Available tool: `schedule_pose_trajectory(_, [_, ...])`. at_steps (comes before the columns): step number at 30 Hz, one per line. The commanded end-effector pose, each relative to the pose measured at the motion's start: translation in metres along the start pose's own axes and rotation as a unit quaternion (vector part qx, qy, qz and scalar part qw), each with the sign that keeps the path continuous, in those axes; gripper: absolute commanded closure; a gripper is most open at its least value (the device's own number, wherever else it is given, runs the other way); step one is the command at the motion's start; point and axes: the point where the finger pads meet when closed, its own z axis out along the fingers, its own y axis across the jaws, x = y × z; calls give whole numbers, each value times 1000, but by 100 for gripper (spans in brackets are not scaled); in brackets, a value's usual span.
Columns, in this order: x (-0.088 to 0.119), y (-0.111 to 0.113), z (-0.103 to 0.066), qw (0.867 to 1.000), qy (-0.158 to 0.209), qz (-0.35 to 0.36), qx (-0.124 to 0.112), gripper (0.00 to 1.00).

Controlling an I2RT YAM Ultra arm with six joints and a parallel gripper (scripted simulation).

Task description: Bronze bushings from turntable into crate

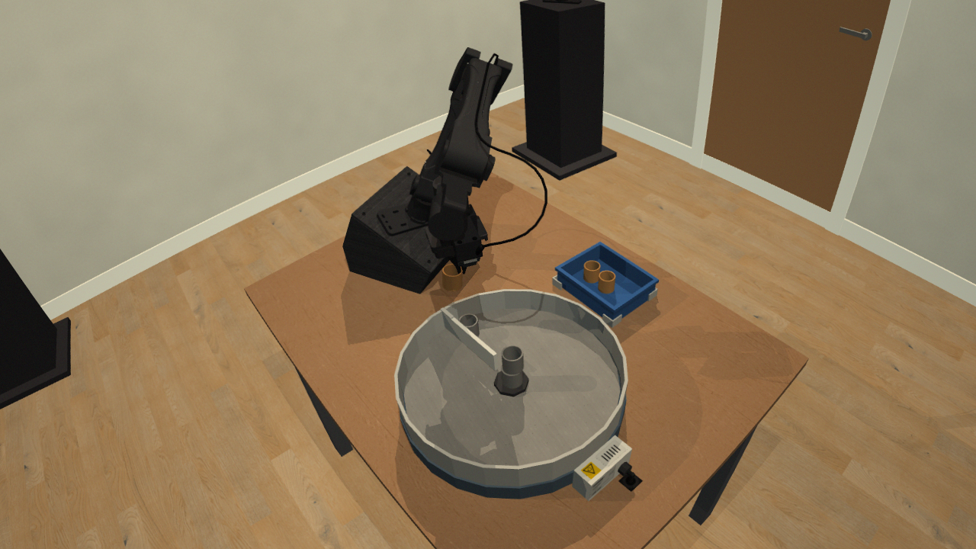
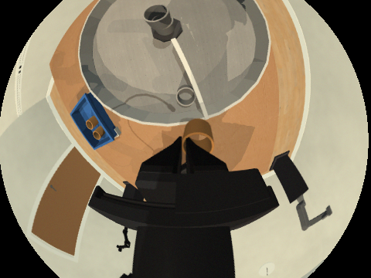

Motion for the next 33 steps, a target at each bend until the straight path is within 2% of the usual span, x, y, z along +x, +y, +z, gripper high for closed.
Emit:
schedule_pose_trajectory(1, [-12, 2, -18, 999, -32, -10, 5, 100])
schedule_pose_trajectory(25, [-12, 3, -18, 999, -32, -8, 5, 100])
schedule_pose_trajectory(33, [-12, 10, -16, 999, -29, -13, 4, 100])
